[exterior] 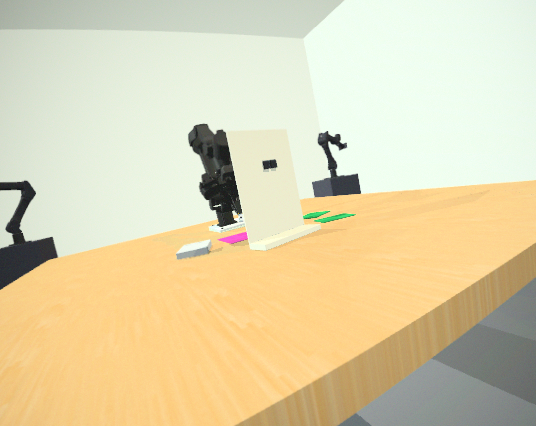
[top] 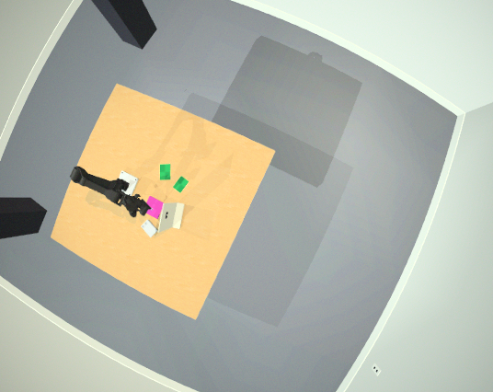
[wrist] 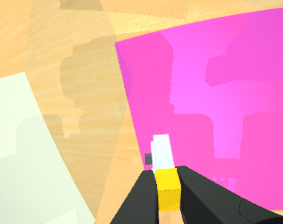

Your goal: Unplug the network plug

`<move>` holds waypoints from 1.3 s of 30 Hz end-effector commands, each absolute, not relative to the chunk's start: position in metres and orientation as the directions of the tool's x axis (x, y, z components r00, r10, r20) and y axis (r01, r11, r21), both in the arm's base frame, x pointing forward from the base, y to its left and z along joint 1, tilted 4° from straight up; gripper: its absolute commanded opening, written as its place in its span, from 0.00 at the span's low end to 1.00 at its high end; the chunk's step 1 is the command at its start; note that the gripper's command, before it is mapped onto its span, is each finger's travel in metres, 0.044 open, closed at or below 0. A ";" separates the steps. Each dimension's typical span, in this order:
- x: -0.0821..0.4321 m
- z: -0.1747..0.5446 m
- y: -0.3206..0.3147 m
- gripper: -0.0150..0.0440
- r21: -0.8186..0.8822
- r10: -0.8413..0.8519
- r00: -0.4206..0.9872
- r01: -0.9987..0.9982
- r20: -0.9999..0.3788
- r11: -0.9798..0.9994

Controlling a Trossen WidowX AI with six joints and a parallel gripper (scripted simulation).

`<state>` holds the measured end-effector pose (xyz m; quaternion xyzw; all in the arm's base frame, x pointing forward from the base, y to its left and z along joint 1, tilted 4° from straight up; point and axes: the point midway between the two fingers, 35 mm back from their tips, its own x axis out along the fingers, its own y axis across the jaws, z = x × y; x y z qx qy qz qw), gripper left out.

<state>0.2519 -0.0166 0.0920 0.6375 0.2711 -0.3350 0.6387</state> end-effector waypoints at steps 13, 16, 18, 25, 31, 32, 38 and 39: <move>0.253 0.068 -0.018 0.25 0.630 -0.083 0.626 0.775 -0.775 -0.039; 0.252 0.063 -0.018 0.25 0.630 -0.083 0.626 0.775 -0.775 -0.039; 0.252 0.060 -0.018 0.25 0.630 -0.083 0.626 0.775 -0.775 -0.040; 0.251 0.053 -0.019 0.25 0.630 -0.082 0.626 0.776 -0.776 -0.040; 0.251 0.051 -0.019 0.25 0.630 -0.082 0.626 0.776 -0.776 -0.040; 0.251 0.050 -0.019 0.25 0.630 -0.082 0.626 0.776 -0.776 -0.040; 0.251 0.051 -0.020 0.25 0.631 -0.085 0.627 0.774 -0.775 -0.044; 0.251 0.051 -0.020 0.25 0.631 -0.085 0.627 0.774 -0.775 -0.044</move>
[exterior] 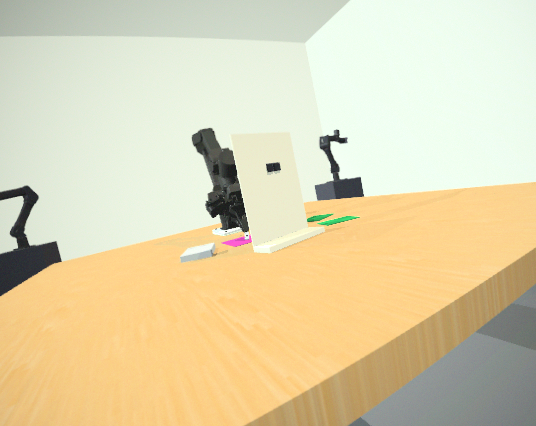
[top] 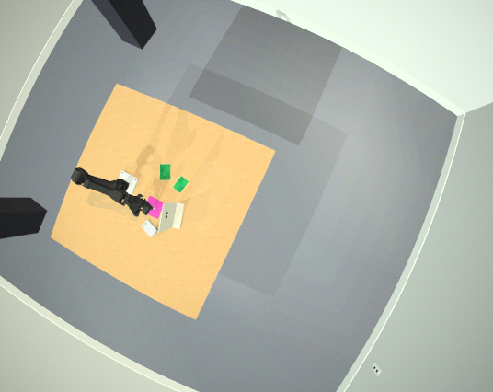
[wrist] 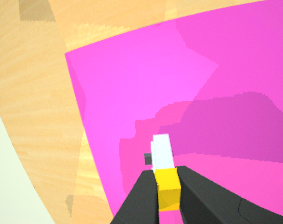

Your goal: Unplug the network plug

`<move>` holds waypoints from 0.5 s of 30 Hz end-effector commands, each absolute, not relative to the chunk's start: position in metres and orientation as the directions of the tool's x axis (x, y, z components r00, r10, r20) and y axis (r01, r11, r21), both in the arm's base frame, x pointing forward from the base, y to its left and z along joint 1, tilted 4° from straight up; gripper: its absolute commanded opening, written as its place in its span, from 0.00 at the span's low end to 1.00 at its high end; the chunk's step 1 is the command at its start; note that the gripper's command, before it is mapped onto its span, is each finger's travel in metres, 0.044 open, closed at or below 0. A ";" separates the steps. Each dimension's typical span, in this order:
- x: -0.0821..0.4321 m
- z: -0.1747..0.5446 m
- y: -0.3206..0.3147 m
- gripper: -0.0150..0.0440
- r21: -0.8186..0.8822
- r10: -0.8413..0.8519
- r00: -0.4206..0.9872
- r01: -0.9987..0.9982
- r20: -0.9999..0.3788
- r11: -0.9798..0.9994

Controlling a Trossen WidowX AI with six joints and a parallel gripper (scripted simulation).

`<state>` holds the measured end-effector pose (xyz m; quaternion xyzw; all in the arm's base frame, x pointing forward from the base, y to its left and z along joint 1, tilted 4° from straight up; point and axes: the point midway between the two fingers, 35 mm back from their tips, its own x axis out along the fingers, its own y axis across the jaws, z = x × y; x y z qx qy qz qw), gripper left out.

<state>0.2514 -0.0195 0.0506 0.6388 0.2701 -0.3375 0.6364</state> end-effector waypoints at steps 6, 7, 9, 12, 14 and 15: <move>0.251 0.051 -0.020 0.43 0.631 -0.085 0.627 0.774 -0.775 -0.044; 0.251 0.051 -0.020 0.48 0.631 -0.085 0.627 0.774 -0.775 -0.044; 0.251 0.051 -0.020 0.52 0.631 -0.085 0.627 0.774 -0.775 -0.044; 0.251 0.051 -0.020 0.52 0.631 -0.085 0.627 0.774 -0.775 -0.044; 0.251 0.051 -0.019 0.52 0.631 -0.085 0.627 0.774 -0.775 -0.044; 0.251 0.052 -0.019 0.52 0.631 -0.085 0.627 0.774 -0.775 -0.044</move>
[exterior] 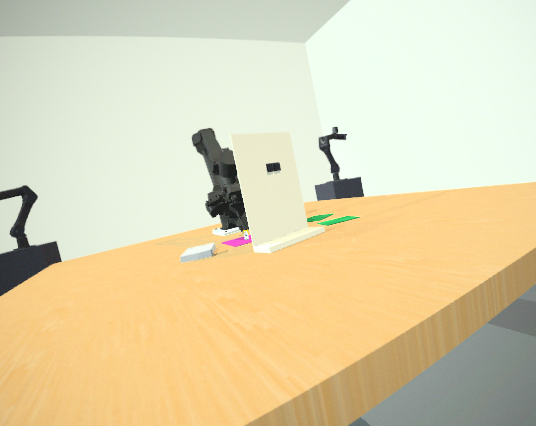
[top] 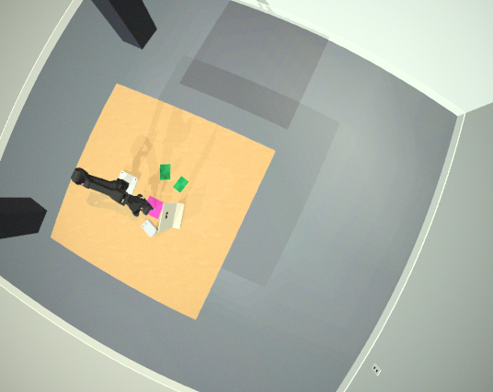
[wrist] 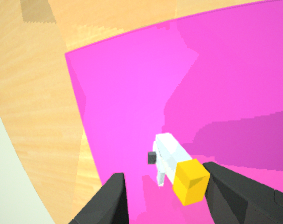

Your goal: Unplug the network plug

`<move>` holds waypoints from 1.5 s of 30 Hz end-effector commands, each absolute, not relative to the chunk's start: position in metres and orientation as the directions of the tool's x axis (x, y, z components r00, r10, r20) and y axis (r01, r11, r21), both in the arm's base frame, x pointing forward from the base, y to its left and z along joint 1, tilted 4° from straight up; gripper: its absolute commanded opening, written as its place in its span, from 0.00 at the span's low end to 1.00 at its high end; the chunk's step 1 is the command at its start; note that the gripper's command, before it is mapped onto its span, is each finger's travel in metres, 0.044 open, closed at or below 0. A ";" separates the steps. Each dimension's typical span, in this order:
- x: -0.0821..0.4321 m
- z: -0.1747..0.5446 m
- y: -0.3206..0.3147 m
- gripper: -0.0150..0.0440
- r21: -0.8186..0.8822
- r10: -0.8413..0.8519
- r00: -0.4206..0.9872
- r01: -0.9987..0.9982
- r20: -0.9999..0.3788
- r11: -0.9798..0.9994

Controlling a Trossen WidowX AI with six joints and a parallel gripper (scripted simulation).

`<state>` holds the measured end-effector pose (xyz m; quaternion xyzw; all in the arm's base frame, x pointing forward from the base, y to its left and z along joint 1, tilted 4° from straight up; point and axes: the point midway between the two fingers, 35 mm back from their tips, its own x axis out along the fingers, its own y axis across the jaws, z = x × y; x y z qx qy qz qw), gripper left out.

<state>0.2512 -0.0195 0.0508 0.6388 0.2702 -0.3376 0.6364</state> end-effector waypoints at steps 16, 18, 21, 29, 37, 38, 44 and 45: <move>0.243 0.064 -0.018 0.52 0.630 -0.083 0.626 0.775 -0.776 -0.042; 0.242 0.066 -0.018 0.52 0.630 -0.083 0.626 0.775 -0.776 -0.042; 0.240 0.068 -0.017 0.52 0.630 -0.083 0.626 0.776 -0.776 -0.042; 0.236 0.073 -0.017 0.52 0.629 -0.083 0.625 0.776 -0.776 -0.041; 0.237 0.083 -0.016 0.52 0.629 -0.082 0.625 0.776 -0.776 -0.041; 0.237 0.084 -0.016 0.52 0.629 -0.082 0.625 0.776 -0.776 -0.041; 0.238 0.092 -0.016 0.52 0.630 -0.082 0.625 0.776 -0.776 -0.041; 0.238 0.094 -0.016 0.52 0.630 -0.082 0.625 0.776 -0.776 -0.041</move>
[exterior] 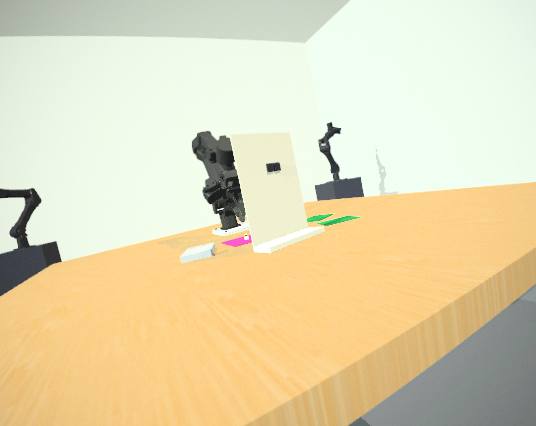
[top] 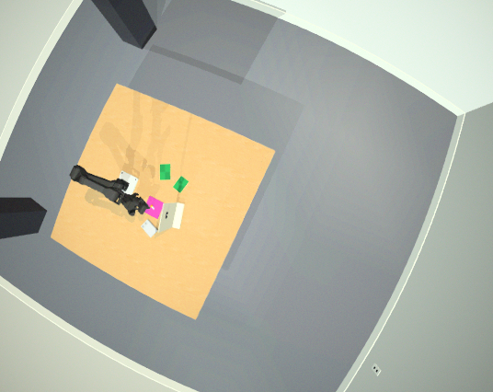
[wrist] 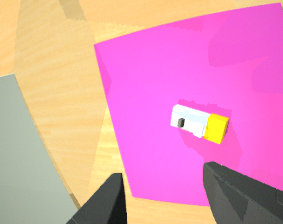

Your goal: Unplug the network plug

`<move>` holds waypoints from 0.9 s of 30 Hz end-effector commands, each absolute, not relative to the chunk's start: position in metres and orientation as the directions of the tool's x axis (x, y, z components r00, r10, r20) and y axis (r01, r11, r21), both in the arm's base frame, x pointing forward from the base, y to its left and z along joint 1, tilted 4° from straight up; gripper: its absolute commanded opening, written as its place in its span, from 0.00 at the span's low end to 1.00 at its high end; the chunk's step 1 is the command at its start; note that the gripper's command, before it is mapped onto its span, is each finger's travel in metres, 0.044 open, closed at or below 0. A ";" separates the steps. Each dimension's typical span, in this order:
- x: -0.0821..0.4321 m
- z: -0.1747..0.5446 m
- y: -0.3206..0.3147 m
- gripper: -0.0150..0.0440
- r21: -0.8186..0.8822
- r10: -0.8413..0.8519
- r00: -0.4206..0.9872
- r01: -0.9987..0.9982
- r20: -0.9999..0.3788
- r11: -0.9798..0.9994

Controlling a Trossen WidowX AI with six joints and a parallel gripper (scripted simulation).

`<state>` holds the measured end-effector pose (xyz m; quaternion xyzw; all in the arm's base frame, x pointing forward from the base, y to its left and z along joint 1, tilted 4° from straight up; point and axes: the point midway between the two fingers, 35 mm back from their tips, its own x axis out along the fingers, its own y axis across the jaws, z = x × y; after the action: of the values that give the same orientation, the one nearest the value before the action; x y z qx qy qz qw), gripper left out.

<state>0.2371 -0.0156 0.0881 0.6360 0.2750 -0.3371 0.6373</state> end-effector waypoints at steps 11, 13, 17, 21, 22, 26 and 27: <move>0.237 0.109 -0.015 0.52 0.630 -0.082 0.625 0.776 -0.776 -0.041; 0.237 0.111 -0.015 0.52 0.630 -0.082 0.625 0.776 -0.776 -0.041; 0.236 0.117 -0.014 0.52 0.629 -0.082 0.625 0.776 -0.776 -0.040; 0.235 0.122 -0.014 0.52 0.629 -0.082 0.625 0.776 -0.776 -0.040; 0.235 0.124 -0.014 0.52 0.629 -0.082 0.625 0.776 -0.776 -0.040; 0.234 0.129 -0.014 0.52 0.629 -0.082 0.625 0.776 -0.776 -0.040; 0.234 0.131 -0.014 0.52 0.629 -0.082 0.625 0.776 -0.776 -0.040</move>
<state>0.2345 -0.0138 0.1249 0.6361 0.2751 -0.3368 0.6374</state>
